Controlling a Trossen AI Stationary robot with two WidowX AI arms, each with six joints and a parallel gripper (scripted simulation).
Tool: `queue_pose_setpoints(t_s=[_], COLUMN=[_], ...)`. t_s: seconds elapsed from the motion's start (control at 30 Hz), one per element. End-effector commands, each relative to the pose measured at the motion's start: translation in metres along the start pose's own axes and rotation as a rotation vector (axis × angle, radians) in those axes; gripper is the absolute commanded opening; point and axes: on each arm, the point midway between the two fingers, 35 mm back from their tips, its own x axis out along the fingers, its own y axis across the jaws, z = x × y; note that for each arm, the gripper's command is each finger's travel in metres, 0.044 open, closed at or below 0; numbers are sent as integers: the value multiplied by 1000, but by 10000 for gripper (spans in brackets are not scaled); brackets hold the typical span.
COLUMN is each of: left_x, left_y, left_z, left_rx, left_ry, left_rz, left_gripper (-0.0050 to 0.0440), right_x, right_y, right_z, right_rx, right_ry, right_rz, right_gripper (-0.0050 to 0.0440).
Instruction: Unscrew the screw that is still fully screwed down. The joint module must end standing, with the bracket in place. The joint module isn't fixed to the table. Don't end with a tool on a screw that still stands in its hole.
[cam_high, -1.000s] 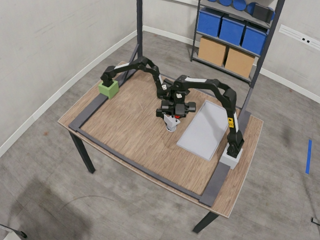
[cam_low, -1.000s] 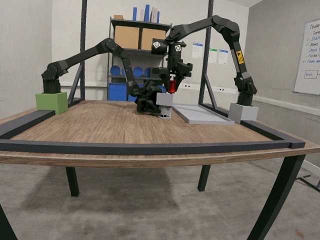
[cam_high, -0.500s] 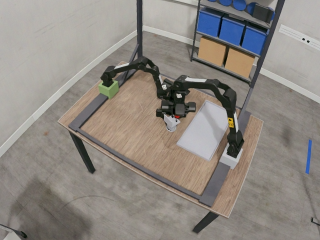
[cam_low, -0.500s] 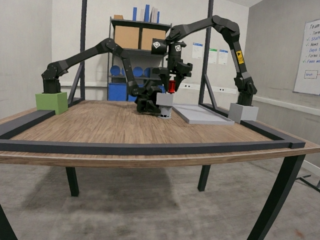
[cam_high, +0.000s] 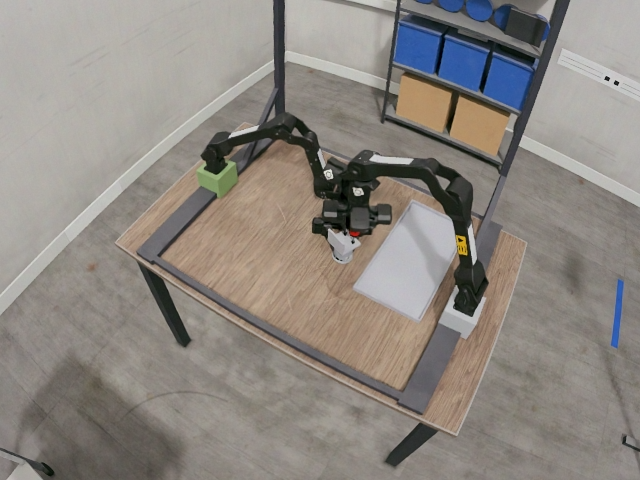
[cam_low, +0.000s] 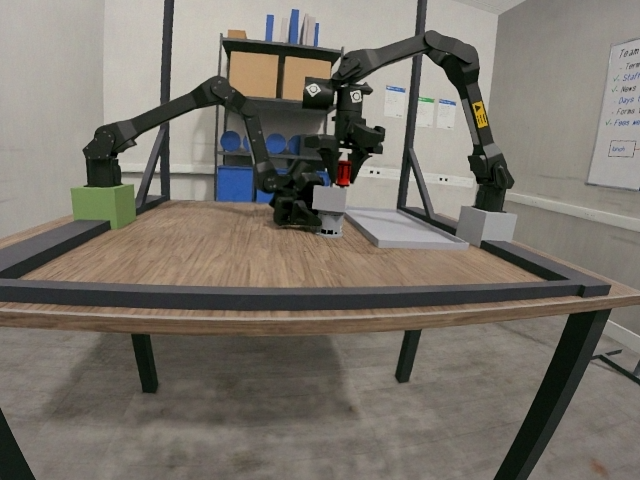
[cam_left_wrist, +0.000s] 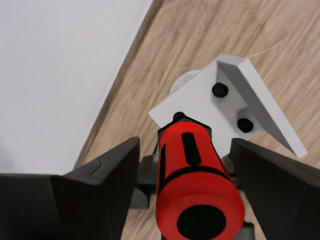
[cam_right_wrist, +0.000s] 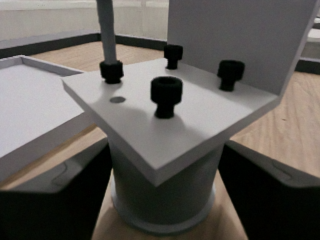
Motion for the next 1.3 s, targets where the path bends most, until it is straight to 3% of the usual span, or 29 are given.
queue_pose_setpoints(t_s=[0.0, 1.27], left_x=[-7, -9], left_y=[-3, -4], left_z=[-3, -4], left_rx=[127, 1760], left_ry=[15, -14], left_rz=[-23, -31], left_gripper=[250, 250], right_x=[2, 2], right_y=[5, 5], right_z=[15, 15], right_rx=[35, 35], right_ry=[-12, -12], right_rz=[0, 0], right_gripper=[245, 245])
